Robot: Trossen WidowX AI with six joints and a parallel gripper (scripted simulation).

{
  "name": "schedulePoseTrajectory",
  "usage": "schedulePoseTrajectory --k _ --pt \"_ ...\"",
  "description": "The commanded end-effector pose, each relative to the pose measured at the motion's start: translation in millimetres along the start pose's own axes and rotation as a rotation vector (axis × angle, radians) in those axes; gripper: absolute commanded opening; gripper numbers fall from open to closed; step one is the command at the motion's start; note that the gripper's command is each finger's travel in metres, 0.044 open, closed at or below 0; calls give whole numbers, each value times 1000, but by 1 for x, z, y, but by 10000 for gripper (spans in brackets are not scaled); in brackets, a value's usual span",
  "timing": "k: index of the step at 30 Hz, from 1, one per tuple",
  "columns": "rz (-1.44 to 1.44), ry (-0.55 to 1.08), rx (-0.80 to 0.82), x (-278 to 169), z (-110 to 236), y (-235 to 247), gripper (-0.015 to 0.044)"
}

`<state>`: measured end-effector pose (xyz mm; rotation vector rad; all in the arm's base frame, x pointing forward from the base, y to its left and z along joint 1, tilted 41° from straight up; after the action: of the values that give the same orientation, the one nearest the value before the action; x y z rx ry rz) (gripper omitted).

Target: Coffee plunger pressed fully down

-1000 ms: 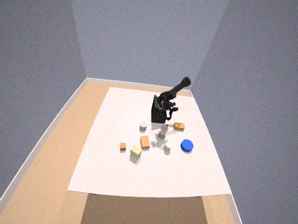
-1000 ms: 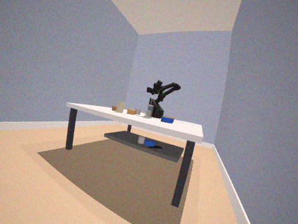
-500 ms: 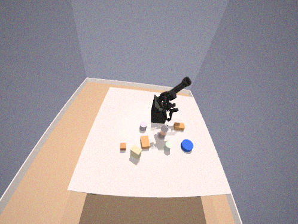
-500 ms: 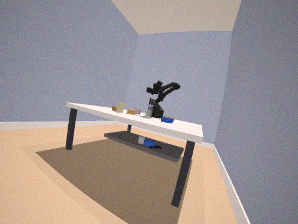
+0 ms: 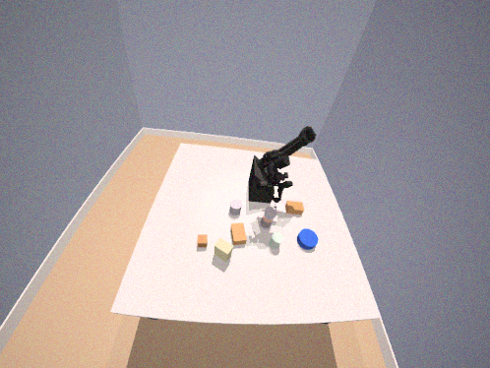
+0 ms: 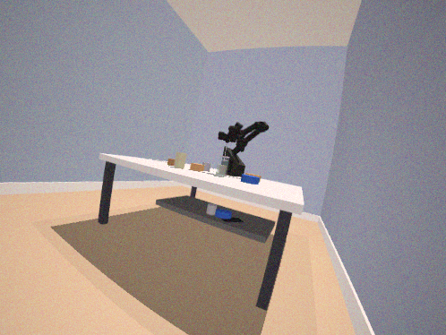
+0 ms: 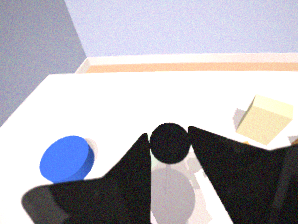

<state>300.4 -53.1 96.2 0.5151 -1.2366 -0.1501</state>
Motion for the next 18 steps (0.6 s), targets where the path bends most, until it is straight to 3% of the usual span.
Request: schedulePoseTrajectory --k 1,18 --pt "-42 55 7 -24 -5 3 124" --pt "-61 55 4 -45 -23 7 124"
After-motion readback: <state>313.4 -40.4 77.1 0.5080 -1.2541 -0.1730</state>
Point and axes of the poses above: the point midway between the two fingers, 35 mm back from their tips, its own z axis back along the fingers, its own y axis across the jaws, x = y × z, the point moved 1 cm from there along z, back along the fingers, and after that the axes turned 12 degrees about z, right-handed, at the moved point
